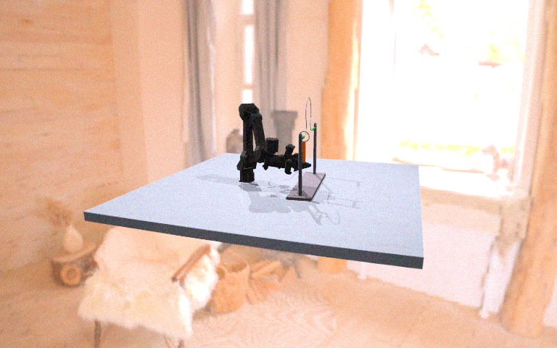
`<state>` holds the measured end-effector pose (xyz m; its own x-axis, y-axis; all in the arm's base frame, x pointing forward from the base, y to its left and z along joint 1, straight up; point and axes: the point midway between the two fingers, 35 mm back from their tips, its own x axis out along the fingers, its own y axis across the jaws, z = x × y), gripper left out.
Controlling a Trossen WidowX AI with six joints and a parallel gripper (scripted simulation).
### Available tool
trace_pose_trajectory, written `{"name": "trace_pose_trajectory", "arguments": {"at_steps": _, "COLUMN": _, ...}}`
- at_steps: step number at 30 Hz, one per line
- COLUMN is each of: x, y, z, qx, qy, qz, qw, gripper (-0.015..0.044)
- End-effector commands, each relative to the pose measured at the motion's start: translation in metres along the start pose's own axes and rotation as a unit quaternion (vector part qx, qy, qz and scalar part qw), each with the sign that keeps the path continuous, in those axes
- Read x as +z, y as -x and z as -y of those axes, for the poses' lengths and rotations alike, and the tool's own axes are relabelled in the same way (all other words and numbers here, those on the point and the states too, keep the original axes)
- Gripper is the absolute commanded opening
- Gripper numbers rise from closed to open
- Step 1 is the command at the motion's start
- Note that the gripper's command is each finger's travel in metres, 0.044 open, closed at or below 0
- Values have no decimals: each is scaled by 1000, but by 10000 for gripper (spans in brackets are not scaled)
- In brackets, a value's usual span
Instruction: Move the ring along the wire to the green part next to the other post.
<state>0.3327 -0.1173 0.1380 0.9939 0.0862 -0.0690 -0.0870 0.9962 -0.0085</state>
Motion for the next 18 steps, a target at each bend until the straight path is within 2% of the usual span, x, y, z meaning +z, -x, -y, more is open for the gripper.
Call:
{"name": "trace_pose_trajectory", "arguments": {"at_steps": 1, "x": -1, "y": 0, "z": -7, "qx": 0, "qy": -9, "qz": 0, "qw": 1000, "gripper": -150}}
{"name": "trace_pose_trajectory", "arguments": {"at_steps": 18, "x": 1, "y": 0, "z": -41, "qx": 6, "qy": -78, "qz": 1, "qw": 997, "gripper": -150}}
